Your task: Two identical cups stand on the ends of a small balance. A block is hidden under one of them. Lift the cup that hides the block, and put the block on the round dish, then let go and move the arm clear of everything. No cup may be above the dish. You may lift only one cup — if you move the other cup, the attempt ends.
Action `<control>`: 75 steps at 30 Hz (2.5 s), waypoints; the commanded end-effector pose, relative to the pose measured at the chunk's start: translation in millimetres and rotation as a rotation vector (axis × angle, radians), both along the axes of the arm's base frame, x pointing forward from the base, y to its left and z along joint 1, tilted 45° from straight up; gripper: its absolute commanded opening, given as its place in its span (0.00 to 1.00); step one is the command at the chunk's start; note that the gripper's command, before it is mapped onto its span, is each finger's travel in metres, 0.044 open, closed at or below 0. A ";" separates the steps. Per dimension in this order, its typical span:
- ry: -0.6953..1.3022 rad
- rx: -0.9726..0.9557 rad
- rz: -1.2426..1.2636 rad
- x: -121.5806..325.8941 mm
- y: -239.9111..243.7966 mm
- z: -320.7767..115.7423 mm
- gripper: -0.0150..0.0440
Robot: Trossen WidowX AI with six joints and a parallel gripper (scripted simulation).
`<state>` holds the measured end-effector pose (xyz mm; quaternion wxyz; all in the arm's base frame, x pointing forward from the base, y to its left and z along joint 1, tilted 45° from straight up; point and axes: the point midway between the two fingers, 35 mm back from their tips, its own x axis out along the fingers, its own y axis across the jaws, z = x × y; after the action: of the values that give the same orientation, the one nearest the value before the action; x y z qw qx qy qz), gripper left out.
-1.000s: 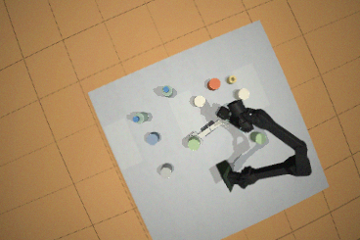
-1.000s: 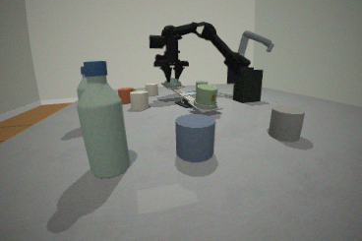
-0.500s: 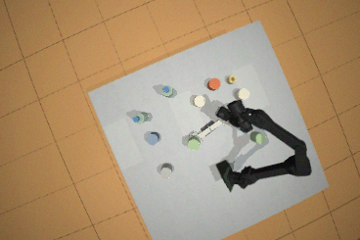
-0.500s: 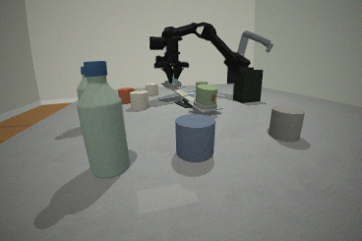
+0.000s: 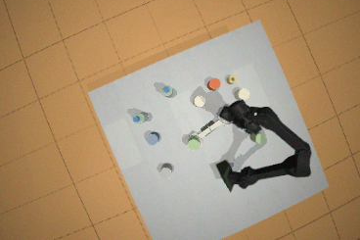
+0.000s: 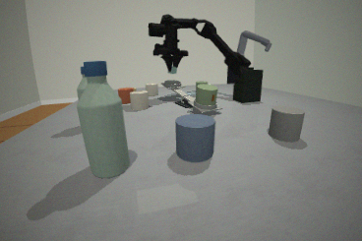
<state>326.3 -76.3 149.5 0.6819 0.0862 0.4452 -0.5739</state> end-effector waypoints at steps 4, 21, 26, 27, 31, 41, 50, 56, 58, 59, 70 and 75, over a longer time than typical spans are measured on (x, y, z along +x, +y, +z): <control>-0.007 0.001 0.001 -0.2 24.6 24.4 0.25; -0.009 0.031 0.001 -54.5 -54.4 34.5 0.25; -0.010 0.023 0.002 -82.0 -80.1 34.8 0.25; -0.010 0.020 0.002 -87.7 -84.8 34.7 0.25; -0.008 0.004 0.002 -111.6 -101.6 33.5 0.25; -0.005 -0.008 0.001 -126.5 -118.2 24.5 0.25; -0.005 -0.012 0.001 -129.0 -140.1 3.6 0.25; -0.005 -0.011 0.001 -129.0 -142.7 1.1 0.25; -0.005 -0.012 0.001 -129.1 -144.8 -1.0 0.25; -0.005 -0.012 0.001 -129.2 -146.0 -2.2 0.25; -0.008 -0.016 -0.002 -129.2 -152.3 -6.2 0.39; -0.008 -0.016 -0.002 -129.2 -152.3 -6.2 0.61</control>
<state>197.1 -228.5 143.0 0.6840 0.0832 0.4385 -0.5770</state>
